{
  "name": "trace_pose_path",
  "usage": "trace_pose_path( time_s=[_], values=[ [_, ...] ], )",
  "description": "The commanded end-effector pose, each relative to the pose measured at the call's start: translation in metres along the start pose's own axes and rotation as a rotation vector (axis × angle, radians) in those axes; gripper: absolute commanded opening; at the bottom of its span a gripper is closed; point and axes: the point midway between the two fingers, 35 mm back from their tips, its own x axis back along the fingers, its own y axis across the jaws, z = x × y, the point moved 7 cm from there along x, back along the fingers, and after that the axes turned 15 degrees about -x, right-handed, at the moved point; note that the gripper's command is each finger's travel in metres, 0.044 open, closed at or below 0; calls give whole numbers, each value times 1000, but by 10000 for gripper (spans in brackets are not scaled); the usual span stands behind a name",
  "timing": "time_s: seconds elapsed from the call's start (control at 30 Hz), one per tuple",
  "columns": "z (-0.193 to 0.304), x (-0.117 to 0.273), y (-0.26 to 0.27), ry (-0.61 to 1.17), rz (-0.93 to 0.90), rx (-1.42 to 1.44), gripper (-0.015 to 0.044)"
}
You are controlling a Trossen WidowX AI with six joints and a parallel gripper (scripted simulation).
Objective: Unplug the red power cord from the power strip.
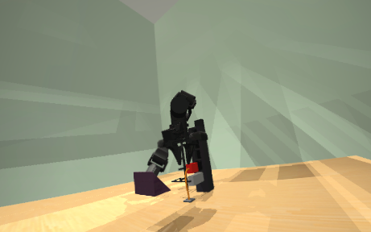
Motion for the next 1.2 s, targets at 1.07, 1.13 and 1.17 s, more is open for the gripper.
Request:
trace_pose_path(
  time_s=[1.07, 1.13, 1.17],
  values=[
    [39, -3, -11, 11, 7, -12, 160],
    [39, -5, -11, 11, 6, -12, 160],
    [39, -6, -11, 11, 6, -12, 160]
  ],
)
